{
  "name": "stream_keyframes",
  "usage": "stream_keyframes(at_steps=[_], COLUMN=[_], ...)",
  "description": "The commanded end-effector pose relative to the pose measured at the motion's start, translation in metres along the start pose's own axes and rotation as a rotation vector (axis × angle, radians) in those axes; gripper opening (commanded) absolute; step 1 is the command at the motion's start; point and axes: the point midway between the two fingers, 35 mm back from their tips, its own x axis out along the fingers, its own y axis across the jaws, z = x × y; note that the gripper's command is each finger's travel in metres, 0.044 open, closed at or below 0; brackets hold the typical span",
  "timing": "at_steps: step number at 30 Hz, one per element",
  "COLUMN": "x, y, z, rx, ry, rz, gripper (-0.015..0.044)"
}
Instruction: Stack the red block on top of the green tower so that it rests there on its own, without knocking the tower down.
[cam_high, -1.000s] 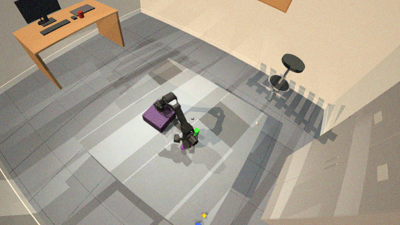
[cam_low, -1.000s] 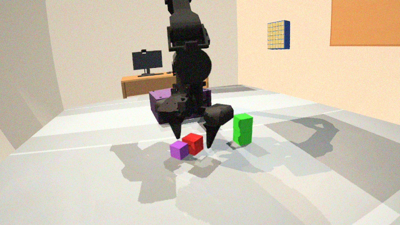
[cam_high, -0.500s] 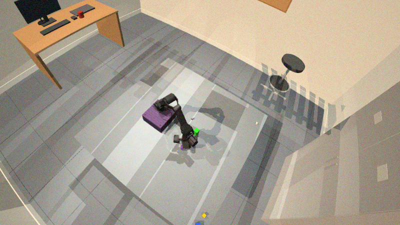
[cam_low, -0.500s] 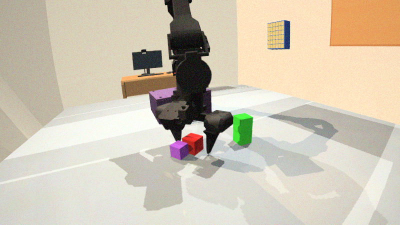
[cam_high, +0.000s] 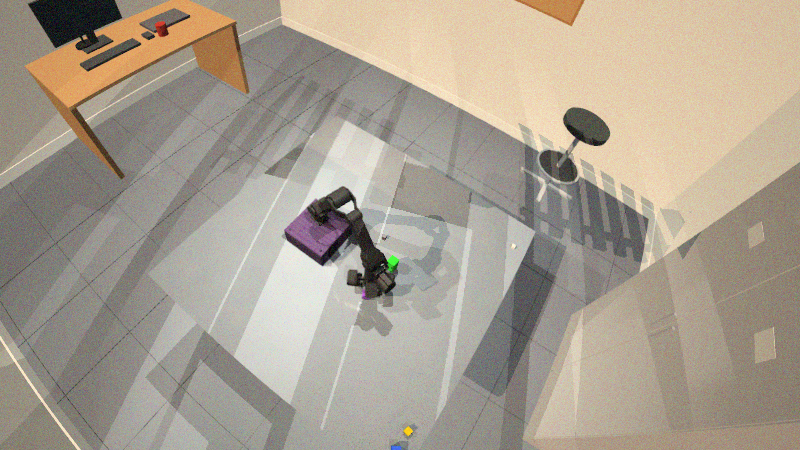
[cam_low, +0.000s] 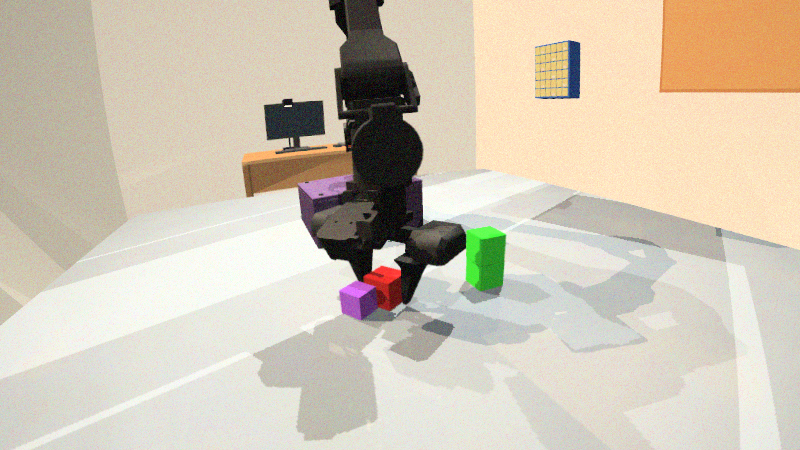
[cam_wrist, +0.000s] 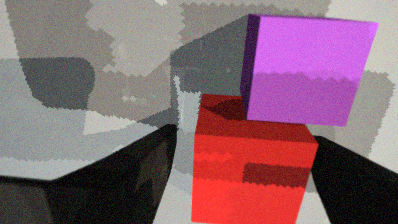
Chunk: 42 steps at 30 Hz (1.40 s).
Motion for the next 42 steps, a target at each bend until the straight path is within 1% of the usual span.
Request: stream_keyframes(at_steps=[1, 2, 10, 15, 34, 42], x=[0.000, 0.000, 0.000, -0.015, -0.116, -0.120], y=[0.000, 0.000, 0.000, 0.000, 0.000, 0.000], z=[0.000, 0.000, 0.000, 0.000, 0.001, 0.001], rx=[-0.003, -0.003, -0.003, -0.003, -0.003, -0.004], ry=[0.003, 0.003, 0.003, 0.003, 0.003, 0.002], rz=[0.003, 0.003, 0.003, 0.003, 0.004, 0.004], gripper=[0.0204, 0.0177, 0.0124, 0.0000, 0.0000, 0.0000])
